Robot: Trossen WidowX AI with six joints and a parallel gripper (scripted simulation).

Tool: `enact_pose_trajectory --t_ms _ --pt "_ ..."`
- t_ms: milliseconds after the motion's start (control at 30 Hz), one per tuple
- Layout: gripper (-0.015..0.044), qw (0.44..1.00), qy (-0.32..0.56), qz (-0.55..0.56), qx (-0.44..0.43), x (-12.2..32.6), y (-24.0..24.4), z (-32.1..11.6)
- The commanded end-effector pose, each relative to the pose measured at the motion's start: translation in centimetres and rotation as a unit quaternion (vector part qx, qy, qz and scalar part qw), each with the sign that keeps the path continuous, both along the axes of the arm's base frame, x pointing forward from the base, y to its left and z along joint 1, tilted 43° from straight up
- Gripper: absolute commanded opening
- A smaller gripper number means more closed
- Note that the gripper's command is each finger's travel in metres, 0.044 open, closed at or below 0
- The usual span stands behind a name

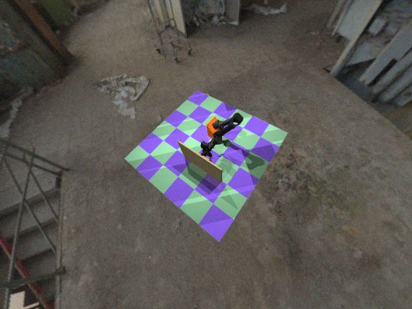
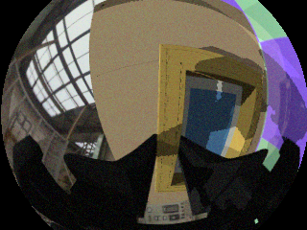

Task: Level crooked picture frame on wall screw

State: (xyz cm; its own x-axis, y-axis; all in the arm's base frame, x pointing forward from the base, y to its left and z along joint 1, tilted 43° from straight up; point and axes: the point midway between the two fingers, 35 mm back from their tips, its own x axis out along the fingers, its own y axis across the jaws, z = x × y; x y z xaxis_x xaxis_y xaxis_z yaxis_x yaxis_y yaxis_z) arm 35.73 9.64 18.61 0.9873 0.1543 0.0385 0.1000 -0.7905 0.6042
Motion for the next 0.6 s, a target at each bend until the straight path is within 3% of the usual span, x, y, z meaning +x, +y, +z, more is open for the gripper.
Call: enact_pose_trajectory --t_ms 0,567 --pt "0.0 1.0 -0.004 -0.006 0.003 0.04 -0.2 0.21" --pt "0.0 1.0 -0.004 -0.006 0.003 0.03 -0.2 0.44"
